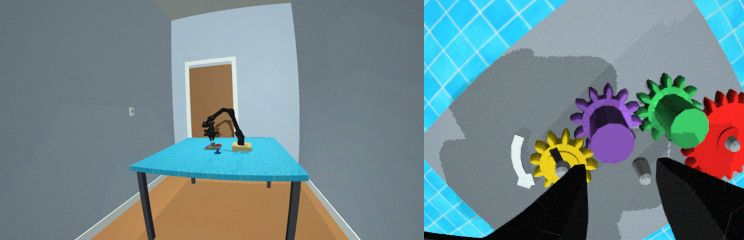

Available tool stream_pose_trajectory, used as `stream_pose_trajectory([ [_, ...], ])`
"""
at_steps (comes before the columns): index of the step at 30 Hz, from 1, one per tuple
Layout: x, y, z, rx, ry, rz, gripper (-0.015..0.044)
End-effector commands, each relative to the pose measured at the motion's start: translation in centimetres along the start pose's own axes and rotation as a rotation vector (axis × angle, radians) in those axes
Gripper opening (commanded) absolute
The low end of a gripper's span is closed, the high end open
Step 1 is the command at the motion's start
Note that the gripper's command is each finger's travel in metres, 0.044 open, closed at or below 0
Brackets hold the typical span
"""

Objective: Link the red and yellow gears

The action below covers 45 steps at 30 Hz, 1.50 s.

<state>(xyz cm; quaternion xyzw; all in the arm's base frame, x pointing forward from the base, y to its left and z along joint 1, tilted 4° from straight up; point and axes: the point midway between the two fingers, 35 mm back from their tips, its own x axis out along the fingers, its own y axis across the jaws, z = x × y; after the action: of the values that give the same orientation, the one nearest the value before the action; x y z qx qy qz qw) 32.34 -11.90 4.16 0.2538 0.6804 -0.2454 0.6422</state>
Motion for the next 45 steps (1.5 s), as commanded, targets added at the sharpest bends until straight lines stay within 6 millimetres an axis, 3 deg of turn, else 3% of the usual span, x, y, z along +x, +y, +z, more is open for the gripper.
stream_pose_trajectory([
  [1,-1.8,0.1,0.2,-0.024,-0.016,0.005,0.0140],
  [3,-1.2,0.1,0.1,-0.009,-0.012,0.005,0.0166],
  [7,-5.7,-0.1,-0.3,-0.009,-0.012,0.004,0.0271],
  [14,-6.0,-0.1,-0.3,-0.009,-0.012,0.004,0.0440],
  [45,-6.0,-0.1,-0.3,-0.009,-0.012,0.004,0.0440],
])
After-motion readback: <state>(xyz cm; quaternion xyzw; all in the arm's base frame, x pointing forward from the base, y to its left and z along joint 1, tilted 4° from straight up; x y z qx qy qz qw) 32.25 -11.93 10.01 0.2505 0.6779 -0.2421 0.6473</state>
